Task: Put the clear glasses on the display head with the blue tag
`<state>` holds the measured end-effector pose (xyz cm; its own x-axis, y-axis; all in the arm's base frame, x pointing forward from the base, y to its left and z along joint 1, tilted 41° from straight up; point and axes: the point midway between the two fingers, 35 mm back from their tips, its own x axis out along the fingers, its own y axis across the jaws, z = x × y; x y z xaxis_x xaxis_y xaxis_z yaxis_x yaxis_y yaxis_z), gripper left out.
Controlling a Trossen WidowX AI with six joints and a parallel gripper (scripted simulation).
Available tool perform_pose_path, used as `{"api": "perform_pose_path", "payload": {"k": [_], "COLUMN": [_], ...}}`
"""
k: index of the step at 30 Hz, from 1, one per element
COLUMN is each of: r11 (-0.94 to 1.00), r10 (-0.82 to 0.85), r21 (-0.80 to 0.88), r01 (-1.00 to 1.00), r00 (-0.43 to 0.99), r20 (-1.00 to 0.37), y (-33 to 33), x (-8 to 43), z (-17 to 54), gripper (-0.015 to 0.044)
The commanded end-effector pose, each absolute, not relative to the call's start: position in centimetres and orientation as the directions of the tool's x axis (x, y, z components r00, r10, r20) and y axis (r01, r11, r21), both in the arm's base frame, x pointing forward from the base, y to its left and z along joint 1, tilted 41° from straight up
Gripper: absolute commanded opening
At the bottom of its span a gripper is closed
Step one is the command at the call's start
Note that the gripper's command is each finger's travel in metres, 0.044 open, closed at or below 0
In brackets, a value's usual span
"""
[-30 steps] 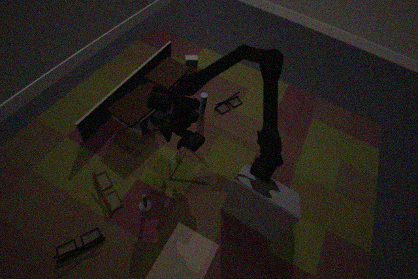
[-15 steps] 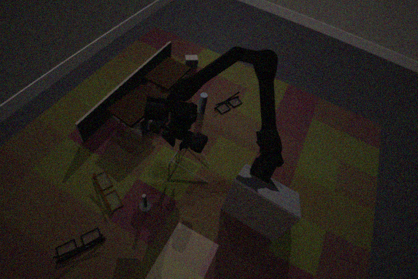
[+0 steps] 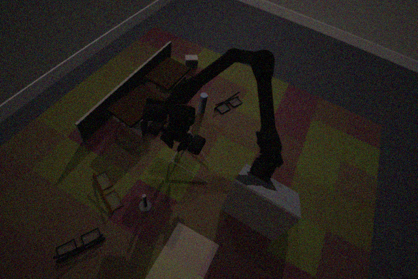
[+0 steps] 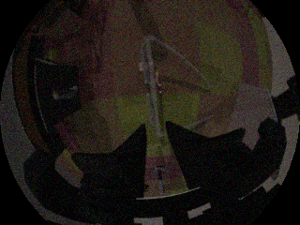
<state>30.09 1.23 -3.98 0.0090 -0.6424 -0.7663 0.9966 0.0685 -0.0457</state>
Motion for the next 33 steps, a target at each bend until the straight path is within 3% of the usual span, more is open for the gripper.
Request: {"api": "perform_pose_path", "payload": {"k": [1,33], "r11": [0.069,0.069], "r10": [-0.649,-0.652], "r21": [-0.063,-0.063], "r01": [0.996,0.996], "r00": [-0.003,-0.003], "r20": [-0.760,-0.758], "y": [0.7,-1.8], "x": [29.8,30.0], "z": [-4.7,-7.5], "gripper": [0.0120,0.0120]}}
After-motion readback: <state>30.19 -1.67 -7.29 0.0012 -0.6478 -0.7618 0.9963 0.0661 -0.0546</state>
